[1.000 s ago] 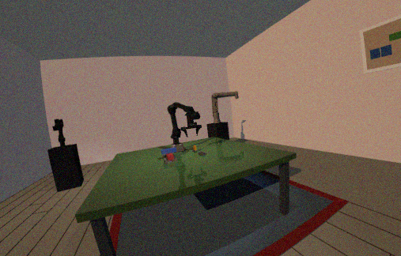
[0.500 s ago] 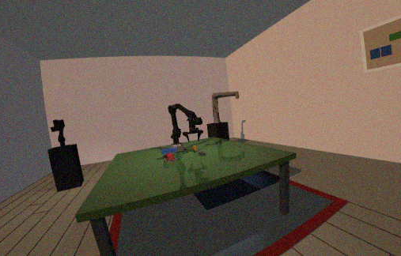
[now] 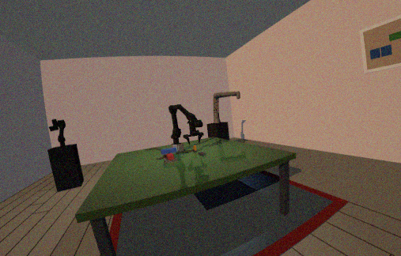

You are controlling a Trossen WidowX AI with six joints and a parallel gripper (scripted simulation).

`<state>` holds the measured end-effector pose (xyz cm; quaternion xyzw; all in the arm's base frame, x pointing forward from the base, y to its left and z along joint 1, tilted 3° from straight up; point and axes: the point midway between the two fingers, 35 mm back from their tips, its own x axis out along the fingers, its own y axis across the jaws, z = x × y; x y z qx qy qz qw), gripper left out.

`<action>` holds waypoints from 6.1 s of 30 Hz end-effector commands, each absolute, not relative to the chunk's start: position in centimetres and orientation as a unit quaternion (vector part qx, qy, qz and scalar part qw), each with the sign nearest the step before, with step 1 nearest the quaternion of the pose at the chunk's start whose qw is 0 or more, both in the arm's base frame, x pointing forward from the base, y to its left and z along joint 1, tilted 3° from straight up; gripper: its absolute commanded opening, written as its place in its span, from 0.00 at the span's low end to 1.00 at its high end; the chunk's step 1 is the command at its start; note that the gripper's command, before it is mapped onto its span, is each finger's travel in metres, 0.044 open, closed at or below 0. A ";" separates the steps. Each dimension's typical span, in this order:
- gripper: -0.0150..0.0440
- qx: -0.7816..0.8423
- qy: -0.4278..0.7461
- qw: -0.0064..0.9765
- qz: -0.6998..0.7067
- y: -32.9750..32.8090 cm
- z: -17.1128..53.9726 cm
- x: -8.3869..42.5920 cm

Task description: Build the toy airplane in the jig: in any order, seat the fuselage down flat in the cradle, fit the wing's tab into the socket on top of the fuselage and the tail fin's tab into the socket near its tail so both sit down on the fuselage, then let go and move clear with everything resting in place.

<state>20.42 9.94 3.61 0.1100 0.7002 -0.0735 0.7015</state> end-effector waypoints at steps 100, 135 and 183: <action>0.25 0.111 0.703 0.699 -0.075 9.5 11.9 20.2; 0.25 0.109 0.700 0.702 -0.080 3.4 10.6 25.6; 0.25 0.099 0.705 0.698 -0.076 -9.2 7.9 28.8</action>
